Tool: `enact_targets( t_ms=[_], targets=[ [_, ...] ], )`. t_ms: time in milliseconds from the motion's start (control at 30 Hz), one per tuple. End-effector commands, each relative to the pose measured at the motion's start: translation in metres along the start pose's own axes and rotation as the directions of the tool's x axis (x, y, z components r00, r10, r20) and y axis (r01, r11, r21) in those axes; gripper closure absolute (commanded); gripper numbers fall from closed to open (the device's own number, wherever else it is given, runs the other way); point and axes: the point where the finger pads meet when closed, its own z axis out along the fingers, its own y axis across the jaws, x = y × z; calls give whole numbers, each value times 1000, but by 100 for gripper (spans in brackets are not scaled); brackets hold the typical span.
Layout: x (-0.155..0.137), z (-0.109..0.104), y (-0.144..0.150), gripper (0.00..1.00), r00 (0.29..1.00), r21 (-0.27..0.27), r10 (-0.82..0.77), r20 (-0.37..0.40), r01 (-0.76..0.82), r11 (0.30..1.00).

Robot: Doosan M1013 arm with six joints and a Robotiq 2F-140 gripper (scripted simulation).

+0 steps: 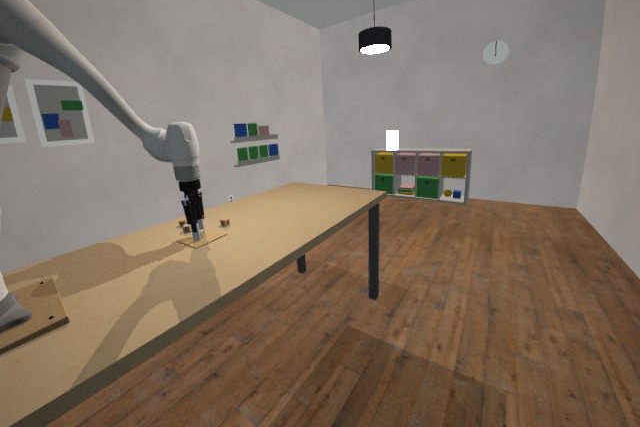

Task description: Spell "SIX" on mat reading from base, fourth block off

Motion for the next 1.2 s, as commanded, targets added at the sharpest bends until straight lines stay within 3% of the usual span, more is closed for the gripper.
enact_targets(
  t_ms=[0,100,133,1167],
  targets=[
    [0,2,0,72,1000,1,-4,2,4,1000],
    [0,2,0,72,1000,1,-4,2,4,1000],
    [0,2,0,84,1000,1,-4,2,4,1000],
    [0,2,0,84,1000,1,-4,2,4,1000]
  ],
)
